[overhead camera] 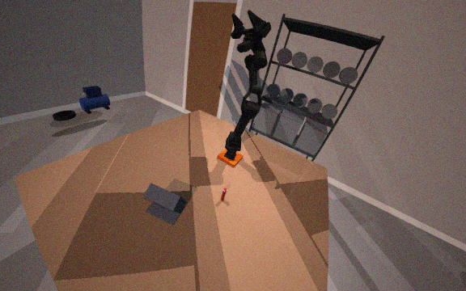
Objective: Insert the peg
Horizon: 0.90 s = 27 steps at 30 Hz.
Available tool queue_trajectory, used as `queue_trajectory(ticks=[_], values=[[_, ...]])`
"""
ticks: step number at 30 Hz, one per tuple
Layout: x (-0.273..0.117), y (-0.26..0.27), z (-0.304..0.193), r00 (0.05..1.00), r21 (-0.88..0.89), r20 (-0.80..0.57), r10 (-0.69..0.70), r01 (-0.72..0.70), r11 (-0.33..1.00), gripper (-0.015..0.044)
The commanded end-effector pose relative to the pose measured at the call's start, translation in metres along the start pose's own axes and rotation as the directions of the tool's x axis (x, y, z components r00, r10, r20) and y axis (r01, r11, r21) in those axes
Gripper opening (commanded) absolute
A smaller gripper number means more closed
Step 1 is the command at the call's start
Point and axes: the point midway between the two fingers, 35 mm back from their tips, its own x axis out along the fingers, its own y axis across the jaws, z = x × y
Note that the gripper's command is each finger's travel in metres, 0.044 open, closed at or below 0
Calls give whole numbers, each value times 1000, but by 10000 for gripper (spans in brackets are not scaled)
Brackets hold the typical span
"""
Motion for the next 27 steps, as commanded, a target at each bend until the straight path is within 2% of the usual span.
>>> queue_trajectory(ticks=[1,2,10,17,27], values=[[0,0,0,1000,5,-1,-1,1,1000,426],[0,1,-1,1000,21,-5,-4,4,1000,440],[2,12,-12,997,259,-63,-45,60,964,440],[3,15,-13,990,362,-102,-98,128,923,440],[8,34,-20,979,598,-169,-115,194,778,440]])
